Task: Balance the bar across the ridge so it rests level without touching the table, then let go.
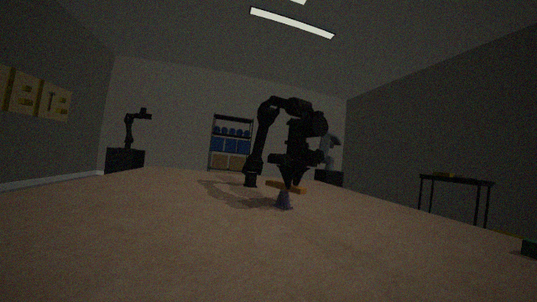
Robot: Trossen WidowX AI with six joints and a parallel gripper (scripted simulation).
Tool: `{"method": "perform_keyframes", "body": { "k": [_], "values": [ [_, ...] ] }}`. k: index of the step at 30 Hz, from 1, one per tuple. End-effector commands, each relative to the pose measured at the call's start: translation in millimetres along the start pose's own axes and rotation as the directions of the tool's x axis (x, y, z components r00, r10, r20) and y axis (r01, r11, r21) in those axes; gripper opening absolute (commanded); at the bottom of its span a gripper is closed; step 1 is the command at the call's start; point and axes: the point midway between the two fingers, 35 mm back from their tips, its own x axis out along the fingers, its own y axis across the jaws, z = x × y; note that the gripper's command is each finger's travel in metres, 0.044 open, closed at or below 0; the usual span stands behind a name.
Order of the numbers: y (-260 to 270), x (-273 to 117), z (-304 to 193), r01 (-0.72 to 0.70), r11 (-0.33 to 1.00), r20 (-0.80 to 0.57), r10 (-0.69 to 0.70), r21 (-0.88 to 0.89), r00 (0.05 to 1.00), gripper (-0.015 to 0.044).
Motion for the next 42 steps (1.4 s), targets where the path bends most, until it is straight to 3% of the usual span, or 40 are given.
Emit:
{"method": "perform_keyframes", "body": {
  "k": [1,8,15,42],
  "values": [
    [0.0,0.1,0.0,0.000,1.000,0.000,0.000,0.000,1.000,0.0000],
    [0.0,0.1,0.0,0.000,1.000,0.000,0.000,0.000,1.000,0.0000],
    [0.0,0.1,0.0,0.000,1.000,0.000,0.000,0.000,1.000,0.0167],
    [0.0,0.1,0.0,0.000,1.000,0.000,0.000,0.000,1.000,0.0170]
  ]
}}
